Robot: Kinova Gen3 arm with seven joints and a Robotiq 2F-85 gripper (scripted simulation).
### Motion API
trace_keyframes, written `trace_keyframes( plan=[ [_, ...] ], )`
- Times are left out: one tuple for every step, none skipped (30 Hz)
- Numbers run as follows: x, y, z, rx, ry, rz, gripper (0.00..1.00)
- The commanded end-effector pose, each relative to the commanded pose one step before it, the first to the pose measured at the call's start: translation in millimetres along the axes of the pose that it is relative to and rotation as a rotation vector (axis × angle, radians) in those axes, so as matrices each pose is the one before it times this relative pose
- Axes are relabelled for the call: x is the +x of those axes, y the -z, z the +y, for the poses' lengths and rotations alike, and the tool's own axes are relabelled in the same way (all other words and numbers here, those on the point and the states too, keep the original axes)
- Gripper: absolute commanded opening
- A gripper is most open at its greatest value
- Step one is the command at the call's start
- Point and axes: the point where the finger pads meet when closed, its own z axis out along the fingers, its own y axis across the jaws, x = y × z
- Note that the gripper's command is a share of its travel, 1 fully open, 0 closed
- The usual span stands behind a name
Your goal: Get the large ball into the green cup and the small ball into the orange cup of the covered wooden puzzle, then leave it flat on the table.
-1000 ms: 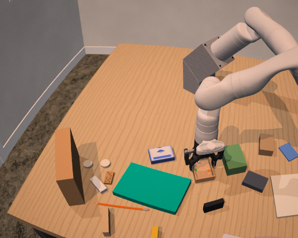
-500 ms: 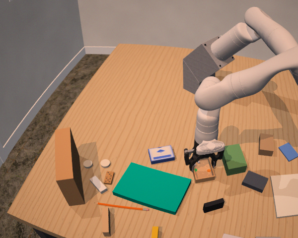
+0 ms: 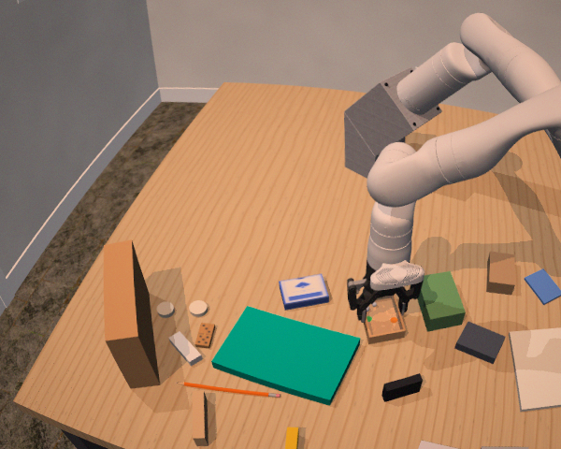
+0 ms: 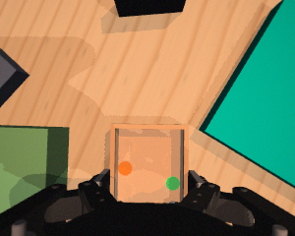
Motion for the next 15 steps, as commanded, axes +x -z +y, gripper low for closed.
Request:
trace_keyframes(
  plan=[
    [0.21,8.62,0.98,-0.00248,0.00332,0.00242,0.74],
    [-0.04,1.75,-0.01,0.00001,-0.00004,-0.00004,0.74],
    [-0.07,1.83,-0.02,0.00002,-0.00008,-0.00007,0.74],
    [0.00,0.00,0.00,0.00000,0.00000,0.00000,0.74],
    [0.00,0.00,0.00,0.00000,0.00000,0.00000,0.74],
    [1.23,1.85,0.68,-0.00081,-0.00164,0.00164,0.74],
    [-0.65,2.00,-0.33,0.00038,-0.00750,-0.00085,0.74],
    [-0.69,2.06,-0.35,0.00040,-0.00651,-0.00089,0.74],
    [-0.25,2.08,-0.12,0.00013,-0.00083,-0.00031,0.74],
    [0.04,2.11,0.04,-0.00006,0.00010,0.00008,0.74],
    [0.15,2.13,0.10,-0.00012,0.00028,0.00022,0.74],
    [0.09,2.16,0.06,-0.00009,0.00017,0.00013,0.74],
    [0.03,2.17,0.03,-0.00005,0.00007,0.00005,0.74],
    [-0.01,2.17,0.01,-0.00003,0.00001,0.00000,0.74],
    [-0.01,2.16,0.01,-0.00003,0.00002,0.00001,0.74]
  ],
)
